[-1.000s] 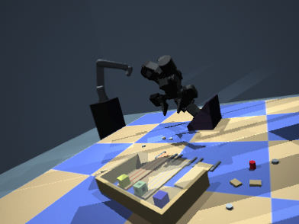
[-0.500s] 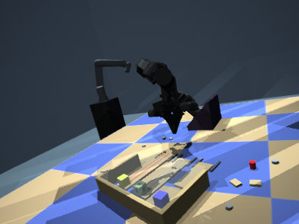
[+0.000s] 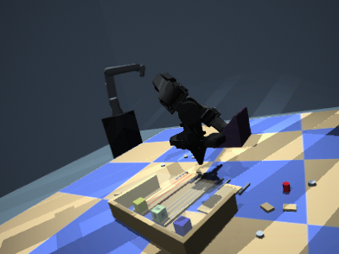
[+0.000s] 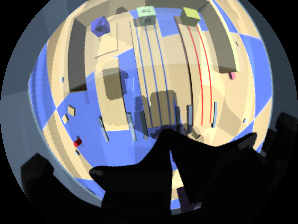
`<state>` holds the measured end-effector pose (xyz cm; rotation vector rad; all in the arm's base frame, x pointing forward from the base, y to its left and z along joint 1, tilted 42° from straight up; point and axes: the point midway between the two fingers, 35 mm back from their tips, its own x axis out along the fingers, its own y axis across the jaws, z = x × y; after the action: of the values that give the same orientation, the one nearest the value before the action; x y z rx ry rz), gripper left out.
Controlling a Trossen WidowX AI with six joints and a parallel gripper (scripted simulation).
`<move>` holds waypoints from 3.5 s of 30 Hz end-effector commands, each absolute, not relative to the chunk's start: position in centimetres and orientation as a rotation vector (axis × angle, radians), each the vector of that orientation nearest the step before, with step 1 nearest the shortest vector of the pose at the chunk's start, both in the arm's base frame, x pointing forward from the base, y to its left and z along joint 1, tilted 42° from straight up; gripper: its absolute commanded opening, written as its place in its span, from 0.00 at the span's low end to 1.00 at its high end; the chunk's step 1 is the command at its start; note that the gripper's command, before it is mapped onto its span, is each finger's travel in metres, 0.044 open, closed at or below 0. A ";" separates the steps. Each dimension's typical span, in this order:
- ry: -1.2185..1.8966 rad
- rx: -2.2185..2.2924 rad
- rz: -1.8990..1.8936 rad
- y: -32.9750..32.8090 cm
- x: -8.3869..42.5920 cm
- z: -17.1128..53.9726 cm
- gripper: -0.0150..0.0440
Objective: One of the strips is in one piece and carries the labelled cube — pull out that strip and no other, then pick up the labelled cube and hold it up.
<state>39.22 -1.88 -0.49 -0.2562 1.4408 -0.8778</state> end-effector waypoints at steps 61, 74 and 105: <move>1.443 -0.249 -0.890 -6.7 38.7 -5.6 0.25; 1.443 -0.249 -0.890 -6.7 38.7 -5.7 0.25; 1.443 -0.249 -0.890 -6.9 38.8 -5.9 0.25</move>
<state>38.81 -6.60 -5.72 -0.2452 1.4390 -0.8879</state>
